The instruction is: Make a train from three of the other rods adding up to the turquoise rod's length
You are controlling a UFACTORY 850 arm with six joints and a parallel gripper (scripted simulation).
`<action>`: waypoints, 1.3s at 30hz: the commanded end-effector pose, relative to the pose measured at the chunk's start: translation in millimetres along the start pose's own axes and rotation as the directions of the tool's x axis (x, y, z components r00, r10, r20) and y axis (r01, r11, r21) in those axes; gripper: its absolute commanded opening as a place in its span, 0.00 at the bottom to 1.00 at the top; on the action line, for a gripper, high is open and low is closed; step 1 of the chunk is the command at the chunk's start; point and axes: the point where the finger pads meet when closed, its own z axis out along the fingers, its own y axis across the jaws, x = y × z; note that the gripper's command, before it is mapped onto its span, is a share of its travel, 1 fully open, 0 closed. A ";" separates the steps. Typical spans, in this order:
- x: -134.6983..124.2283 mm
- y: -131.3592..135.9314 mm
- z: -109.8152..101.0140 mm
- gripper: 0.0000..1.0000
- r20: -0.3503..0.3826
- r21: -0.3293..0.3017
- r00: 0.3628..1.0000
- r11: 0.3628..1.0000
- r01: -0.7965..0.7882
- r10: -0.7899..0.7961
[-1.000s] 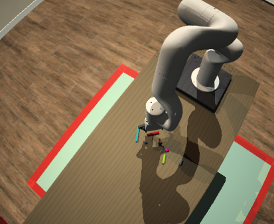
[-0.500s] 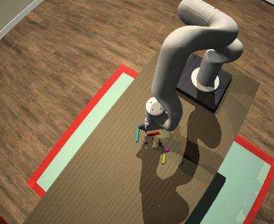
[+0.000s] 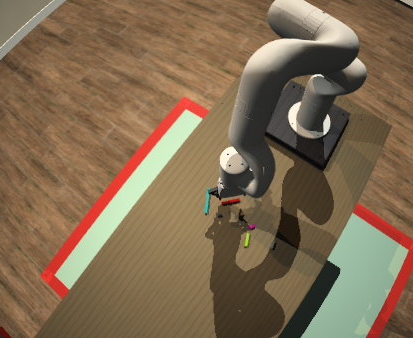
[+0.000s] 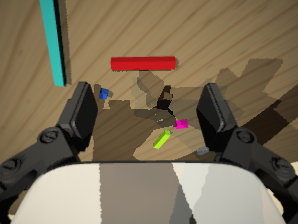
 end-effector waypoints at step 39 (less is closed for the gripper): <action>-10.2 -11.2 -0.9 1.00 0.001 0.000 0.853 0.853 -0.523 0.523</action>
